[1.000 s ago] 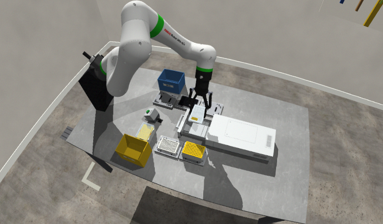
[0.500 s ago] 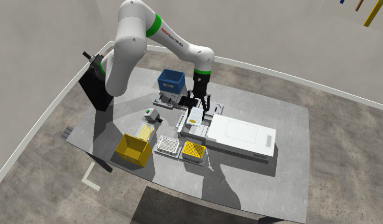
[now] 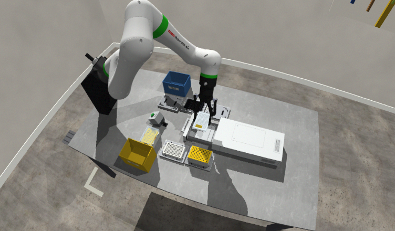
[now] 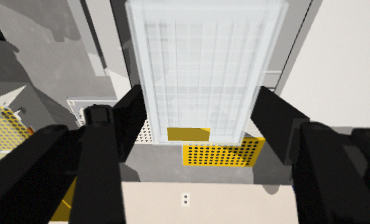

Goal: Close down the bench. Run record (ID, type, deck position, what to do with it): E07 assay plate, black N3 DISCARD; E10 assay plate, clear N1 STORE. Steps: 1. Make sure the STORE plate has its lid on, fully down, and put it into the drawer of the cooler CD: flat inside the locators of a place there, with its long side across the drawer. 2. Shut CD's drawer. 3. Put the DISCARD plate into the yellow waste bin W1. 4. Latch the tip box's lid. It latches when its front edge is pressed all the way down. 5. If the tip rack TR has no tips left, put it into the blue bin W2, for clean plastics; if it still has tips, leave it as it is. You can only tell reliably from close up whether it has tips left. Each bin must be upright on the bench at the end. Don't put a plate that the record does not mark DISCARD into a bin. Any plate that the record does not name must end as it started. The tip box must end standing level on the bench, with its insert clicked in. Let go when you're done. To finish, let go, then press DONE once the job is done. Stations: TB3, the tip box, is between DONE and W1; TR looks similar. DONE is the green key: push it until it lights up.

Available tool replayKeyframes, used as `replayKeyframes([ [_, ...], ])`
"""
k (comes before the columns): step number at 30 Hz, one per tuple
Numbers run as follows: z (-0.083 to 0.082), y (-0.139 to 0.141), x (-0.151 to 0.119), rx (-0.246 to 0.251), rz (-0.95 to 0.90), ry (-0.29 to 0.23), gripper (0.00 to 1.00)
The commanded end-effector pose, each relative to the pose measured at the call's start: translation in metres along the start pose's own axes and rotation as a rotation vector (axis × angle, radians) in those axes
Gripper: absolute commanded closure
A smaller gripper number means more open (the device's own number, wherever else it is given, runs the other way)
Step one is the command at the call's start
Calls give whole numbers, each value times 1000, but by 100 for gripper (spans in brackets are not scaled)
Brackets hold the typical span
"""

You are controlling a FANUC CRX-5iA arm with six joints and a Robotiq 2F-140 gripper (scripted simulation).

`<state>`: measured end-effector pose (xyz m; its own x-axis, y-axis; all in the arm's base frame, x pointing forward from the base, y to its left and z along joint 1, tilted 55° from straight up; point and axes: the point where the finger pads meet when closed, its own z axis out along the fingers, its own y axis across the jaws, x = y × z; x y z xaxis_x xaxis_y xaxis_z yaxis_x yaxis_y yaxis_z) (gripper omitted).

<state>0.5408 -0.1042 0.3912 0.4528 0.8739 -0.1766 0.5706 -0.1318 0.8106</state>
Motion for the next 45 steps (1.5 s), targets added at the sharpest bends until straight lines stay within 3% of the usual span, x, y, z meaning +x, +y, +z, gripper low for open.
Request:
replayKeyframes([
  [1, 3, 1, 1, -1, 1, 0, 90],
  [45, 50, 1, 24, -1, 1, 0, 90],
])
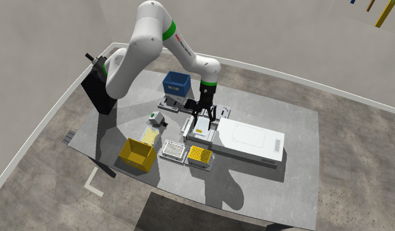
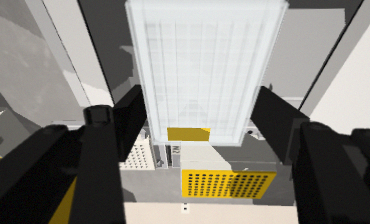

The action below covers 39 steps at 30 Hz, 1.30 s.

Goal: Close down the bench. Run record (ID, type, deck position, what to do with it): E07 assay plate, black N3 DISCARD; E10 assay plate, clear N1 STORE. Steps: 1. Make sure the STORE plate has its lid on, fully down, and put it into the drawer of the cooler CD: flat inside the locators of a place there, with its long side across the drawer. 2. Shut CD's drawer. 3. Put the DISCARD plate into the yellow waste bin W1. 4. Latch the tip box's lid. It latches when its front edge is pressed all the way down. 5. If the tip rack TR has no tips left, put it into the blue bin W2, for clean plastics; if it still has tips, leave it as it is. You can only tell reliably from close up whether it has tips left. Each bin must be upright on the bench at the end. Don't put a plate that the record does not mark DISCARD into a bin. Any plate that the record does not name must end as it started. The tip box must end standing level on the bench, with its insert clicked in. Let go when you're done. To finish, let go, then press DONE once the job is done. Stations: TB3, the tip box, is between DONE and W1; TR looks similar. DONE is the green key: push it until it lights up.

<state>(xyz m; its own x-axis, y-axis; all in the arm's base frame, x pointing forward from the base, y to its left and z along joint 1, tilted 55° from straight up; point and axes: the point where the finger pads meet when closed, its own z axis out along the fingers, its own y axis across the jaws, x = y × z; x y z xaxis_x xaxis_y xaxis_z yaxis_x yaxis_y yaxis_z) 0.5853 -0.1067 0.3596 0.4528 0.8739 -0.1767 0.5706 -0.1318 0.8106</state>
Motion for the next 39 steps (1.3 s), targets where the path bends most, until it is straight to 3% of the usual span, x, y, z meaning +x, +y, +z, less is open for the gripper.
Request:
replayKeyframes([
  [1, 0, 1, 0, -1, 1, 0, 90],
  [39, 39, 1, 18, -1, 1, 0, 90],
])
